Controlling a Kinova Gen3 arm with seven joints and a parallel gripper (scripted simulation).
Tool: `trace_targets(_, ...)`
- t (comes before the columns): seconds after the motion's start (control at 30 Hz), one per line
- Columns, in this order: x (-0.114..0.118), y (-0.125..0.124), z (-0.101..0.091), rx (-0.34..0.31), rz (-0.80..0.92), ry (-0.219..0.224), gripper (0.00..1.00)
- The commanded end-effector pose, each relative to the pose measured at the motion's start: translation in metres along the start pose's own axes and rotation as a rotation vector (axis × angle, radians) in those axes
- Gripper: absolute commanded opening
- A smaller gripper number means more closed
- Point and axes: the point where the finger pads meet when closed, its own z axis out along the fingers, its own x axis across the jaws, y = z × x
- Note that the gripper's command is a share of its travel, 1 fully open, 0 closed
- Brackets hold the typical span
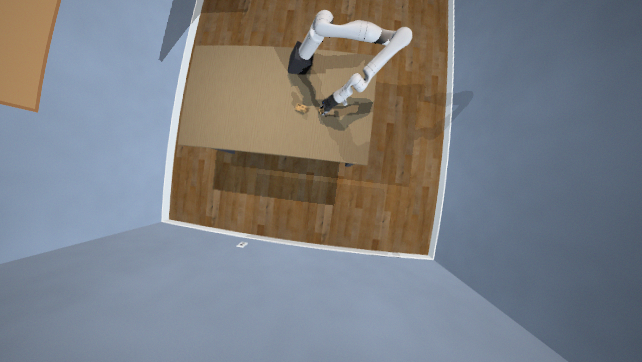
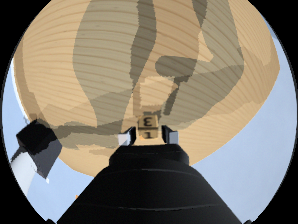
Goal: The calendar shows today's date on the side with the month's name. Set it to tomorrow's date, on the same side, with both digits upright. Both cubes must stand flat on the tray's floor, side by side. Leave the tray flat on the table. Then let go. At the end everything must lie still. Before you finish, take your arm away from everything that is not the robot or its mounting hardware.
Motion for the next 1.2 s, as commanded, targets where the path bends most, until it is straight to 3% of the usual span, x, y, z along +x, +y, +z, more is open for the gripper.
trace_targets(0.0,-0.0003,-0.0008,0.0038,-0.005,-0.002,-0.001,0.9)
trace_targets(1.17,-0.0004,-0.0073,0.0104,-0.005,-0.002,-0.001,0.9)
